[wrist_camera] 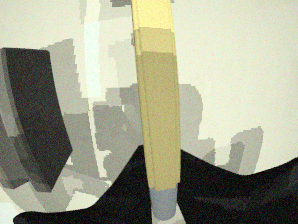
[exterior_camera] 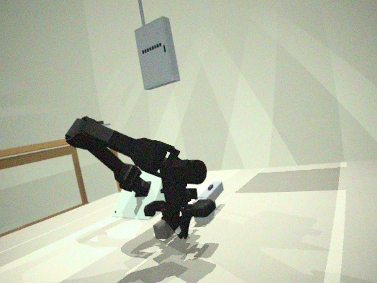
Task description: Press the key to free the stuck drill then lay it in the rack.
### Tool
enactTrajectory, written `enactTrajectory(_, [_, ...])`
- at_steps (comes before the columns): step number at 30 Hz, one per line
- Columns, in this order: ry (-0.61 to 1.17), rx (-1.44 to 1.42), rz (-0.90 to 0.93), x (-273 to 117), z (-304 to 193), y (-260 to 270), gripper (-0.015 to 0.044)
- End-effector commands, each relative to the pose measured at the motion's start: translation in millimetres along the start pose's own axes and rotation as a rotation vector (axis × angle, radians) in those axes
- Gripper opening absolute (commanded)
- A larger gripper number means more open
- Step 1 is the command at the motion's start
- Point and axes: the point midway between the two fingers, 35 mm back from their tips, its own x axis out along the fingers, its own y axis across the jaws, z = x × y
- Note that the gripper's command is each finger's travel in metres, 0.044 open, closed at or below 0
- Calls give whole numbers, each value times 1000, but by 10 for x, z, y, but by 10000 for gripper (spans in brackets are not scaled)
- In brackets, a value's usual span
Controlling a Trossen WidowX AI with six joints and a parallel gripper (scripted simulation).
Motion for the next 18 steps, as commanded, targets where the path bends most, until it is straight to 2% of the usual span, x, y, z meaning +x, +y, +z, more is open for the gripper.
enactTrajectory(1, [-5,-4,-2,-14,-29,-2,0])
enactTrajectory(18, [-6,-4,-2,-123,-20,9,0])
